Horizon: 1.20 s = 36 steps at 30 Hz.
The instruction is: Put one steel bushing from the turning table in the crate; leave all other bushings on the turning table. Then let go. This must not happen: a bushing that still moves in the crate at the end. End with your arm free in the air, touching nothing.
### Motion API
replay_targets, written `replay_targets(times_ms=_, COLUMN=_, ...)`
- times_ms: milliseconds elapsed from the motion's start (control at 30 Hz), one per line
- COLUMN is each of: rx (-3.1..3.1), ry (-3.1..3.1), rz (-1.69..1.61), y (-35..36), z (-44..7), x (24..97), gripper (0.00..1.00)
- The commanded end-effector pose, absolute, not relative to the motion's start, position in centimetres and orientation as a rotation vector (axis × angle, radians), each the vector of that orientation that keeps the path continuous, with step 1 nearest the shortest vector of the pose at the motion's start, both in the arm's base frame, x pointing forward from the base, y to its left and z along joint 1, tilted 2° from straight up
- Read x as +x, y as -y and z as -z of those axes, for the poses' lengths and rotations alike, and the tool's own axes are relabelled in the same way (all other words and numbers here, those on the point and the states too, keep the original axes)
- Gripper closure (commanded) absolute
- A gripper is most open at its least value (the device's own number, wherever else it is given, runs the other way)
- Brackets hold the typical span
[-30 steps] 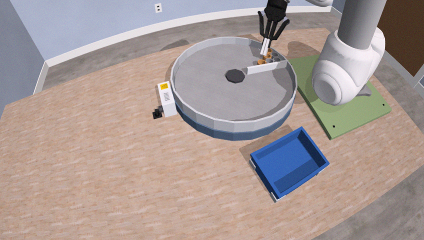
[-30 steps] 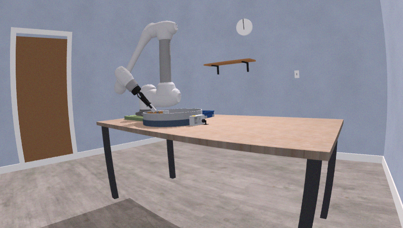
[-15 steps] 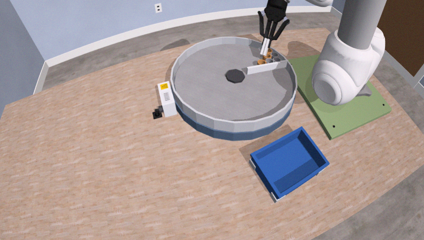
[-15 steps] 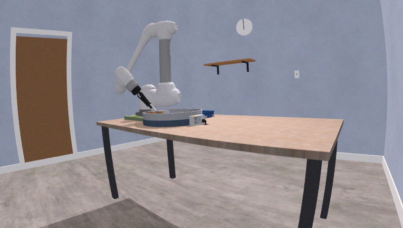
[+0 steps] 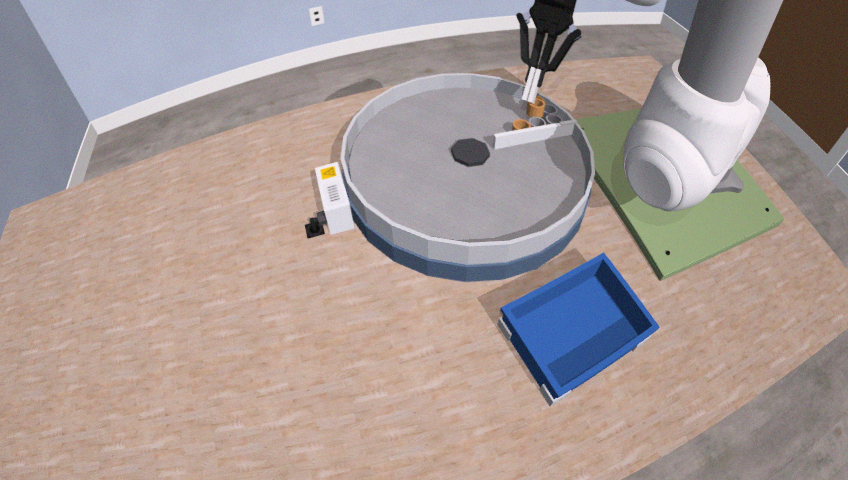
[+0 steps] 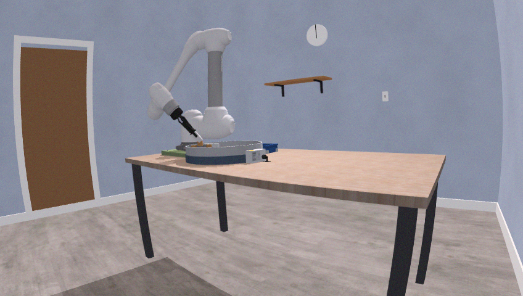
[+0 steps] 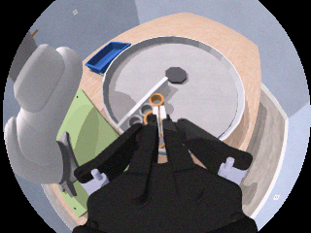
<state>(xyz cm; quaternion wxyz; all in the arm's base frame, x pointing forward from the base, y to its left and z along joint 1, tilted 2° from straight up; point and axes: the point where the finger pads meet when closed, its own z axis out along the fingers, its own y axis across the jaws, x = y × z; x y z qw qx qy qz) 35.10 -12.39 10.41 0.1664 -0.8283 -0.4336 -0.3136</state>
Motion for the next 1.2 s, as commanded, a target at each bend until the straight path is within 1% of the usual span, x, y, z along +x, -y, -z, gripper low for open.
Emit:
replay_targets(times_ms=0, rx=-2.358, ry=1.234, rz=0.892, y=12.4, z=-11.8, x=35.1, gripper=1.00)
replay_targets(times_ms=167, rx=-2.358, ry=1.234, rz=0.892, y=12.5, z=-13.8, x=35.0, gripper=1.00)
replay_targets(times_ms=333, rx=-2.358, ry=1.234, rz=0.892, y=12.5, z=-14.4, x=35.0, gripper=1.00)
replay_targets(times_ms=1167, rx=-2.358, ry=1.234, rz=0.892, y=12.5, z=-14.6, x=35.0, gripper=1.00)
